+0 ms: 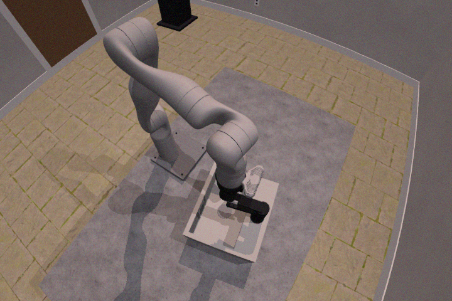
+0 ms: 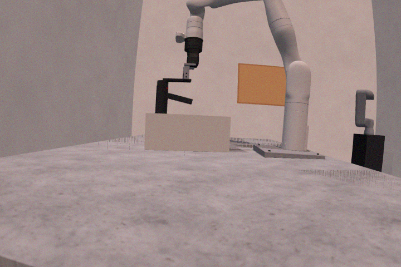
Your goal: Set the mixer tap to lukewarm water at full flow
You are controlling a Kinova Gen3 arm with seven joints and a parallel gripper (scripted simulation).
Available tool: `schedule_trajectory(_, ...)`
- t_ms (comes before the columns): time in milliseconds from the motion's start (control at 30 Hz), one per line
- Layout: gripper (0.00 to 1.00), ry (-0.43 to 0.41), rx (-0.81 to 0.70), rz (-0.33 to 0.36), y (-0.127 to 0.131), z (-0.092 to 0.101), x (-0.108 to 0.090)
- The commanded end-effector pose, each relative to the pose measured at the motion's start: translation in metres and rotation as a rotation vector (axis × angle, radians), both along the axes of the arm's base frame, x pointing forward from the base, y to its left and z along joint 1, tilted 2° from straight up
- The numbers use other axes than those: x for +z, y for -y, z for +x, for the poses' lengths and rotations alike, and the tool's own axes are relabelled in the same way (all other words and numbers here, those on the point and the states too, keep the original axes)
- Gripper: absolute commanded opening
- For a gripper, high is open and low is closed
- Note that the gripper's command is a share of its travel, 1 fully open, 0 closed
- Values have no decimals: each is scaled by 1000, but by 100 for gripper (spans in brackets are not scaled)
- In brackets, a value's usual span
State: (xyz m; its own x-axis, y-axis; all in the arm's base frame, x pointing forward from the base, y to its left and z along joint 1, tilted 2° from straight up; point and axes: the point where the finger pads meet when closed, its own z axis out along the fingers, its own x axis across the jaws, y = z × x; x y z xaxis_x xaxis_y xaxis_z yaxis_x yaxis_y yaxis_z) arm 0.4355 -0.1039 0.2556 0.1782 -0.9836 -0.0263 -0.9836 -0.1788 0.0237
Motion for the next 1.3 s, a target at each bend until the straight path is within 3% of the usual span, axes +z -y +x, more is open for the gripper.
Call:
schedule_trajectory(0, 100, -1, 0, 0, 0, 0, -1)
schedule_trajectory(500, 100, -1, 0, 0, 0, -1, -14)
schedule_trajectory(1267, 100, -1, 0, 0, 0, -1, -18)
